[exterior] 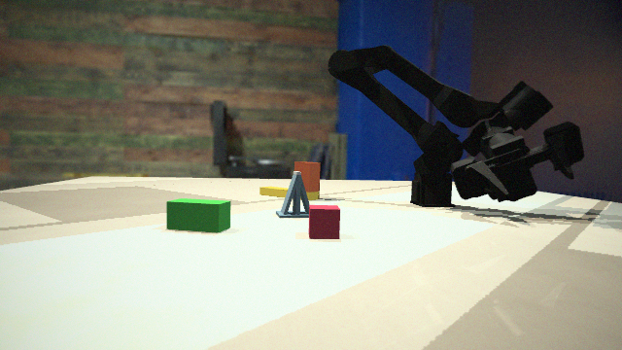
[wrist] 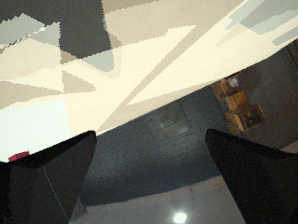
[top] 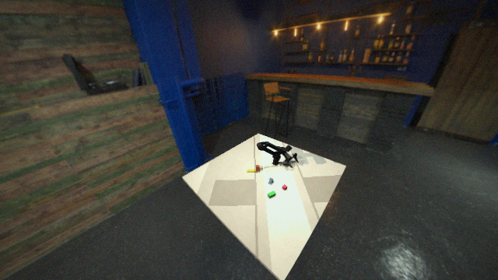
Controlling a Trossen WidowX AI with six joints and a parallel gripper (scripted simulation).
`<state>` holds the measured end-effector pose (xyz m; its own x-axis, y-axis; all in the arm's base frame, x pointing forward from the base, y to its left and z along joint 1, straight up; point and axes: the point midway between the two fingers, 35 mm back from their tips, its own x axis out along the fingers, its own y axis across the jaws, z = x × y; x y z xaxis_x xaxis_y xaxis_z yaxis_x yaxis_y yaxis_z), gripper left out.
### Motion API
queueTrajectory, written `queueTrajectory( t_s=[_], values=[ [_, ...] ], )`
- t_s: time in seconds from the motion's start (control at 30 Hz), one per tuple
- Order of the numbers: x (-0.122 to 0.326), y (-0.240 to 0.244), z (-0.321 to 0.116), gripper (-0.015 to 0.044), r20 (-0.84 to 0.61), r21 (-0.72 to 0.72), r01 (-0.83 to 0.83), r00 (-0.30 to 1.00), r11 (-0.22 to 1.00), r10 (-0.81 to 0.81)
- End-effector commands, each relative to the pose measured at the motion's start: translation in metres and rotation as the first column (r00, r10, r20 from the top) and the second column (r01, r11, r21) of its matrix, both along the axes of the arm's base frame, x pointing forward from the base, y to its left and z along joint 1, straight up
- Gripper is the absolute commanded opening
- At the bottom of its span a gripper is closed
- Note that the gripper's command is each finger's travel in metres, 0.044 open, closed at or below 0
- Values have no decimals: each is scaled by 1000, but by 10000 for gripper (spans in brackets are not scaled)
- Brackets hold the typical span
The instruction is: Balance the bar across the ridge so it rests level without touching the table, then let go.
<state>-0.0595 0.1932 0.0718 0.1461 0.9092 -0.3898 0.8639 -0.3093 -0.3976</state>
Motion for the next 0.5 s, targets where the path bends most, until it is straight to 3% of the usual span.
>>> queueTrajectory(
  t_s=[0.0,0.1,0.47],
  values=[
    [0,0,0,374,-2,-1,3,1000,1000,-3],
    [4,3,2,315,-25,-8,40,999,999,-40],
    [26,14,9,315,-133,-49,218,966,975,-223]
  ],
)
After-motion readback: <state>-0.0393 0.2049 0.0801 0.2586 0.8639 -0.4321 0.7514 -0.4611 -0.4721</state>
